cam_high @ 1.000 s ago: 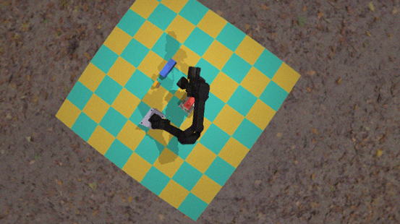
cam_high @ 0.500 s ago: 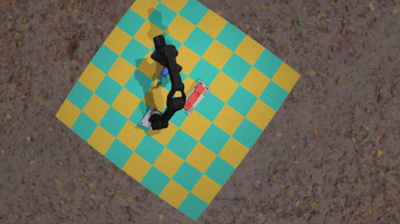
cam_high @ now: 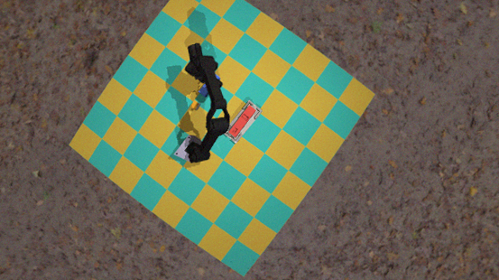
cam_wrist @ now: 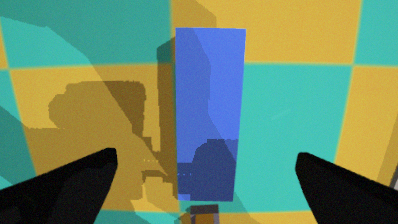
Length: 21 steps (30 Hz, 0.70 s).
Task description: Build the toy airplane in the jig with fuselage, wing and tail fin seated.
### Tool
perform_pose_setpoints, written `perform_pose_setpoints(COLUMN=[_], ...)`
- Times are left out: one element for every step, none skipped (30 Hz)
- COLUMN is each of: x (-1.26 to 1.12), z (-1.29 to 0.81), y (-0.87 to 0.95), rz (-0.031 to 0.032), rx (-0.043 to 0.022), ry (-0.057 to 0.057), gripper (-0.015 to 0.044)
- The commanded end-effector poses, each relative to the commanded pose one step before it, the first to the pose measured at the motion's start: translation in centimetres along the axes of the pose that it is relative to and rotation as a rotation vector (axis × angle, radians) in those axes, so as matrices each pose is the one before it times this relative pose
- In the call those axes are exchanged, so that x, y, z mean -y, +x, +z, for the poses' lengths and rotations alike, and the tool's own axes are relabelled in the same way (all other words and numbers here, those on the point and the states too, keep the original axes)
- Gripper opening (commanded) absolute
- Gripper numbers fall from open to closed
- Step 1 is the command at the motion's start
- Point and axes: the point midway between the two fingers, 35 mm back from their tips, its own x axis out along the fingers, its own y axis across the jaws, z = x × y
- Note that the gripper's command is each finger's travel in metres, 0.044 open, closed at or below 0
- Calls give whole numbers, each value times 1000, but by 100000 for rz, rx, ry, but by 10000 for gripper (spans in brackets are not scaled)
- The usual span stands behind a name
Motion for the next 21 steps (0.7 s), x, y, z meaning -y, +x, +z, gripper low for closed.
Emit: perform_pose_setpoints(x=[163, 0, -1, -1, 4, 6, 2, -1, -2, -3, -4, -3, -3, -2, -2, -1, -1, 0, 0, 1, 1], z=[-156, 0, 3, 7, 3, -3, -2, 2, 5, 8, 9, 8, 8, 7, 6, 5, 4, 4, 3, 2, 1], y=[1846, 0, 121, 362, 542, 360, 120, 27, 79, 132, 163, 163, 163, 162, 162, 162, 162, 162, 162, 162, 161], rz=[-1030, 0, -3, -10, -21, -17, -6, 0, 1, 1, 0, 0, -1, -2, -2, -3, -3, -4, -5, -5, -6], rx=[-477, 0, 2, 5, 7, 4, 1, 1, 2, 3, 3, 3, 3, 3, 3, 3, 3, 2, 2, 2, 2], ry=[-456, 0, 1, 4, 7, 5, 2, 0, 0, 0, 0, 1, 1, 1, 1, 1, 1, 1, 1, 1, 2], gripper=[440, 440, 440, 440, 440, 440, 440, 440, 440, 440, 440, 440, 440, 440, 440, 440, 440, 440, 440, 440, 440])
